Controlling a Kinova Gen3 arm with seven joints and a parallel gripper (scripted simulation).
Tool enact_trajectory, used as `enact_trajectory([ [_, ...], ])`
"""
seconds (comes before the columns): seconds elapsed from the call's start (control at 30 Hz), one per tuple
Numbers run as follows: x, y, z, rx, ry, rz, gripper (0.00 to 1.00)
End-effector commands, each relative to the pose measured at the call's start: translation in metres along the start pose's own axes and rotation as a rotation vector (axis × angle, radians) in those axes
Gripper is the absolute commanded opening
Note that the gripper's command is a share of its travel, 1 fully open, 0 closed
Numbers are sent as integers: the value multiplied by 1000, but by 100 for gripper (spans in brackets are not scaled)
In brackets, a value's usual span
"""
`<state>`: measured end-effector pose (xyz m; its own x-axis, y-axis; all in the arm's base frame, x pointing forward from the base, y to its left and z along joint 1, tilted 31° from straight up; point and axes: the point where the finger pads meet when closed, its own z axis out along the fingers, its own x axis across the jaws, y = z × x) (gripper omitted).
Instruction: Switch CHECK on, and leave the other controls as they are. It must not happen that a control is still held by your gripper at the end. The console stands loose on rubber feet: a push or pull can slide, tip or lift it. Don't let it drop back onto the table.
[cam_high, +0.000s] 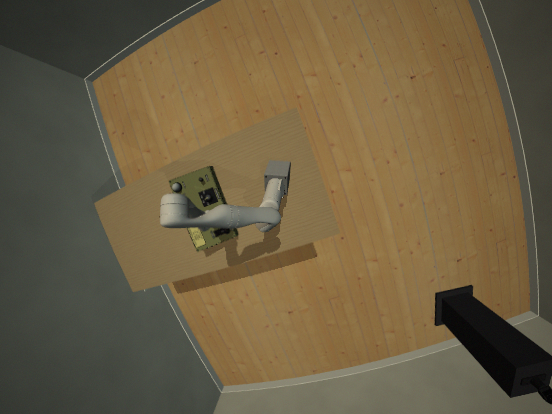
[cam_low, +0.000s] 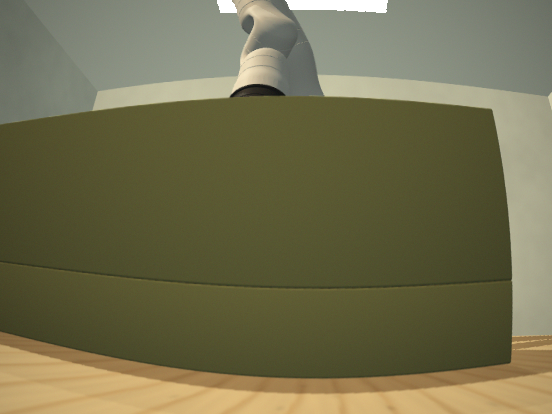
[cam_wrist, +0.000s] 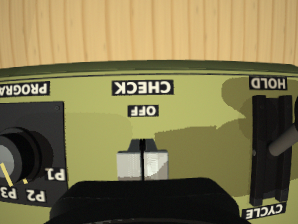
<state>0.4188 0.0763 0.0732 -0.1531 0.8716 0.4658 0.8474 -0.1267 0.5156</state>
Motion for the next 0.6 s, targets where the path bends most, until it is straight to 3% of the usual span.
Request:
enact_trajectory([
  [0.0, 0, 0, 0, 2, -1, 6, 0],
  [0.57, 0, -6, 0, 2, -1, 6, 0],
])
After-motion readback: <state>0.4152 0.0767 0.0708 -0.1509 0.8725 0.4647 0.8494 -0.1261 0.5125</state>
